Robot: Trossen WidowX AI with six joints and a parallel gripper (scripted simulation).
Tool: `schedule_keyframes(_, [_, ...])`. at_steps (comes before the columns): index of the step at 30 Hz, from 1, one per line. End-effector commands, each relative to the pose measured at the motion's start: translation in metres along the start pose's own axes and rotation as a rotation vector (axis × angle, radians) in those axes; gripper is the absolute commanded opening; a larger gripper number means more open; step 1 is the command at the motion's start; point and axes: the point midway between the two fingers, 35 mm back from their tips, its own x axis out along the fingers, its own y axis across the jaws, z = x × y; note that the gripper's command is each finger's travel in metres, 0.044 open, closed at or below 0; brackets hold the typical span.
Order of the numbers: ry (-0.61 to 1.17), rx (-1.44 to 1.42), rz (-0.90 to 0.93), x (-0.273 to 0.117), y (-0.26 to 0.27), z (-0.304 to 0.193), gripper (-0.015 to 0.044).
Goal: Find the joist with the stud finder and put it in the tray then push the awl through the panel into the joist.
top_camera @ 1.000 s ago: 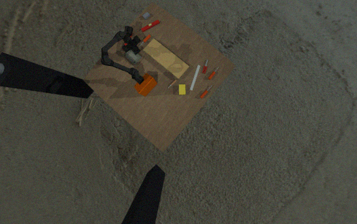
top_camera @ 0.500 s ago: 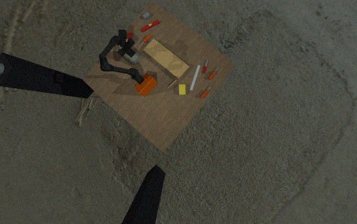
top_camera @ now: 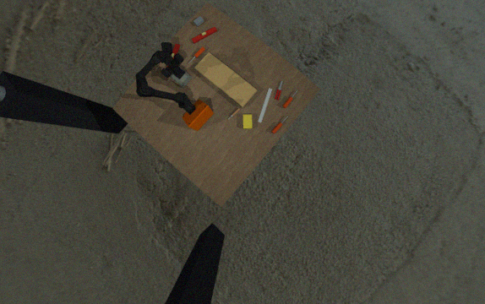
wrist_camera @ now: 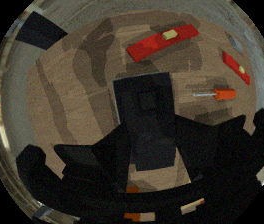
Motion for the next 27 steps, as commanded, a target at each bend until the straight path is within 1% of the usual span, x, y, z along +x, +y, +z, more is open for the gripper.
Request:
schedule_keyframes(1, [0.001,0.001,-0.001,0.006,-0.001,-0.001,0.0])
schedule_keyframes(27, [-0.004,0.003,-0.003,0.045,0.0,-0.012,0.0])
